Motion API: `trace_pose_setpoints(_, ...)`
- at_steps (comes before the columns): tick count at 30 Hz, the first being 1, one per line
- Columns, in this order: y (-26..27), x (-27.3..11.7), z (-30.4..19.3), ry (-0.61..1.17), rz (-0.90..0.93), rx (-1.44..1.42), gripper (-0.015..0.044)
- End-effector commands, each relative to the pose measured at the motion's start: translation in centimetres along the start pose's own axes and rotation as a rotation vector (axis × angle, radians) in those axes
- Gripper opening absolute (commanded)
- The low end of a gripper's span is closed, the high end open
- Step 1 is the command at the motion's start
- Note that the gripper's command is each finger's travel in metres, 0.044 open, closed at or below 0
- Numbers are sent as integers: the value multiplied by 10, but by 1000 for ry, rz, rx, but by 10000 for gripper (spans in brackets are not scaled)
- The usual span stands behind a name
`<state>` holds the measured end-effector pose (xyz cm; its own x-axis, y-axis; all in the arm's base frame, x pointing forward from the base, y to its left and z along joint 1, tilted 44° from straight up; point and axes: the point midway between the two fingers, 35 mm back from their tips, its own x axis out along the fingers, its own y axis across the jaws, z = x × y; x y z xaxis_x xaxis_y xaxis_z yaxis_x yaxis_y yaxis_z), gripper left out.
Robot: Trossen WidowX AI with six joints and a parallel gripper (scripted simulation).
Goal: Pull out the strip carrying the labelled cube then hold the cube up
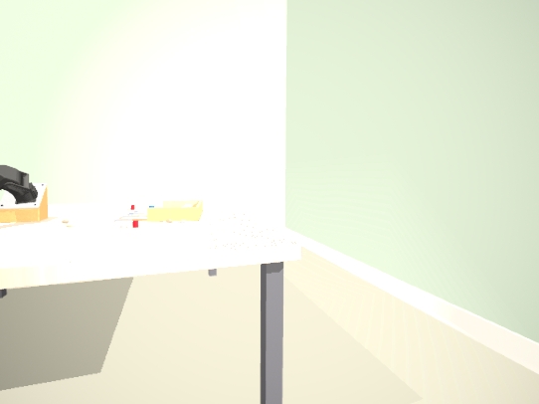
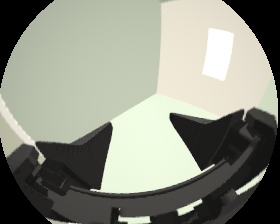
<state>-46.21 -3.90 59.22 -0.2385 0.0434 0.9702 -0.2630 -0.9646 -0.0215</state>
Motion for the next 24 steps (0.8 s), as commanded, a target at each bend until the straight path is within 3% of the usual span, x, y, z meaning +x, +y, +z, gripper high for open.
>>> trace_pose_setpoints(1,1,0,0,2,1,3,400)
trace_pose_setpoints(5,31,-3,8,40,19,67,400)
trace_pose_setpoints(11,118,-17,43,153,89,249,400)
trace_pose_setpoints(24,271,-79,173,379,317,616,400)
